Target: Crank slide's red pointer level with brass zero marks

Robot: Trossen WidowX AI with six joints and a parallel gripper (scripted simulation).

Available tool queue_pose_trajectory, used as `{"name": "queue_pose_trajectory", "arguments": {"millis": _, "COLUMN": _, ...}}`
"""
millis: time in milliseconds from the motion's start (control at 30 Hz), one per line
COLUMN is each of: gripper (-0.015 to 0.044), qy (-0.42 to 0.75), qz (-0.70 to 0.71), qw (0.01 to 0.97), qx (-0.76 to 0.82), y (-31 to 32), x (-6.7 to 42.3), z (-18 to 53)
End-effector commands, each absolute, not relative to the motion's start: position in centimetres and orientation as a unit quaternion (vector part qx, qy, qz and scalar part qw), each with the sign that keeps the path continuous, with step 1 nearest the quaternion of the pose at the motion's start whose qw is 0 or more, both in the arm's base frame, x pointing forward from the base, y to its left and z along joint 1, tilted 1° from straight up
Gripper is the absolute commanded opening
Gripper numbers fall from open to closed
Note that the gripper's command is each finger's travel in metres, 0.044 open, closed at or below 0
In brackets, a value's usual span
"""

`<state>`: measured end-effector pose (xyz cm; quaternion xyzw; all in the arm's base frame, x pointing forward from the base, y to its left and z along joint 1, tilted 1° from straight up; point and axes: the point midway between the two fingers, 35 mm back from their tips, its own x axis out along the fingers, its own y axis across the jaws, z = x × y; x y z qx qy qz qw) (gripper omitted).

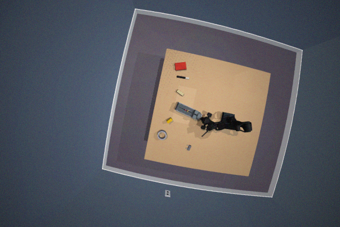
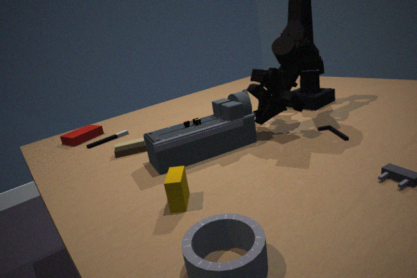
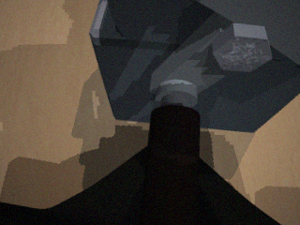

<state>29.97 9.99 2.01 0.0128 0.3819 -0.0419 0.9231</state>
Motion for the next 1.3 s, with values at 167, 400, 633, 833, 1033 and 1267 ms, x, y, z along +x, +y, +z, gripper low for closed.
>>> {"name": "queue_pose_trajectory", "arguments": {"millis": 167, "gripper": 0.0000, "qy": 0.379, "qz": -0.031, "qw": 0.925, "qx": 0.016, "y": 11.0, "x": 30.0, "z": 2.6}}
{"name": "queue_pose_trajectory", "arguments": {"millis": 400, "gripper": 0.0000, "qy": 0.379, "qz": -0.031, "qw": 0.925, "qx": 0.016, "y": 11.2, "x": 30.0, "z": 2.9}}
{"name": "queue_pose_trajectory", "arguments": {"millis": 633, "gripper": 0.0000, "qy": 0.379, "qz": -0.031, "qw": 0.925, "qx": 0.016, "y": 11.4, "x": 30.0, "z": 3.2}}
{"name": "queue_pose_trajectory", "arguments": {"millis": 833, "gripper": 0.0000, "qy": 0.379, "qz": -0.031, "qw": 0.925, "qx": 0.016, "y": 11.6, "x": 30.0, "z": 3.5}}
{"name": "queue_pose_trajectory", "arguments": {"millis": 1033, "gripper": 0.0000, "qy": 0.379, "qz": -0.031, "qw": 0.925, "qx": 0.016, "y": 11.7, "x": 30.0, "z": 4.0}}
{"name": "queue_pose_trajectory", "arguments": {"millis": 1267, "gripper": 0.0000, "qy": 0.379, "qz": -0.031, "qw": 0.925, "qx": 0.016, "y": 11.8, "x": 30.0, "z": 4.5}}
